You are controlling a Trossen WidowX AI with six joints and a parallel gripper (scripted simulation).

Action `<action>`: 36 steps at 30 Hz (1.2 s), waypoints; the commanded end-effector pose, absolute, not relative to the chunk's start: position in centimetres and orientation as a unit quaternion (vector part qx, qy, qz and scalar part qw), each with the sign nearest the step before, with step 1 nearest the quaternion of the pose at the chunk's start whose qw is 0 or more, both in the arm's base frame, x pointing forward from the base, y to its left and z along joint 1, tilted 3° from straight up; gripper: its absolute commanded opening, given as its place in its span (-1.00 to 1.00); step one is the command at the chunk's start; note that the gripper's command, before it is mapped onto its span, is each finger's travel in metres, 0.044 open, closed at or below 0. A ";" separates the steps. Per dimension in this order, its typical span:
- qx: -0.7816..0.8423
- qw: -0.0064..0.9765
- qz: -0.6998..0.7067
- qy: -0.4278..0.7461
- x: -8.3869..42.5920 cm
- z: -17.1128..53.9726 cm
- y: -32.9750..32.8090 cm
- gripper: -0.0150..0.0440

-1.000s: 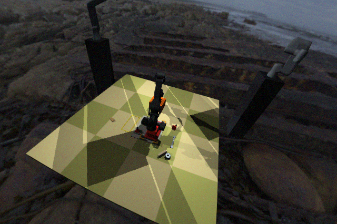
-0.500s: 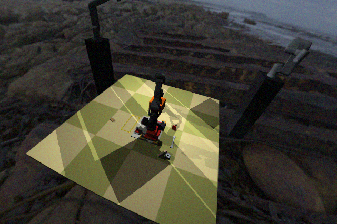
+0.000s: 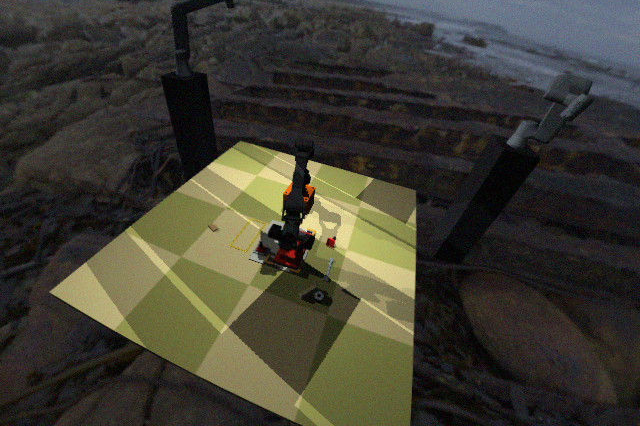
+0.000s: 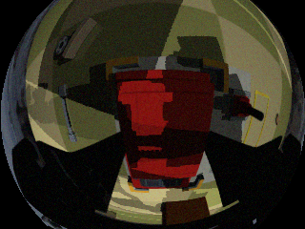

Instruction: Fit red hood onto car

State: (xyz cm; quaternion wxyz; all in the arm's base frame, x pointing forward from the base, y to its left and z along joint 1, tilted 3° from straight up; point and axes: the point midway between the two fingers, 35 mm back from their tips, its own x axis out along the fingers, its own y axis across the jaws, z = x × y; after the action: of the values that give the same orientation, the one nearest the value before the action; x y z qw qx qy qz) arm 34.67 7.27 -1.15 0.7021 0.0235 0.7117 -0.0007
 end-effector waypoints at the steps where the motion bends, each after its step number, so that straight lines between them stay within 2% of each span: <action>1: 0.027 0.702 -0.001 0.711 34.7 -1.4 7.4 -0.49; 31: 0.025 0.702 -0.001 0.712 34.6 -2.3 7.3 -0.49; 36: 0.025 0.702 -0.001 0.712 34.6 -2.4 7.3 -0.05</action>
State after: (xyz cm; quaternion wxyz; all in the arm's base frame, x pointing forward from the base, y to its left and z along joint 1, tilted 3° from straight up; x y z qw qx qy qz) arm 34.63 7.30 -2.42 0.7017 0.0249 0.7120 -0.0010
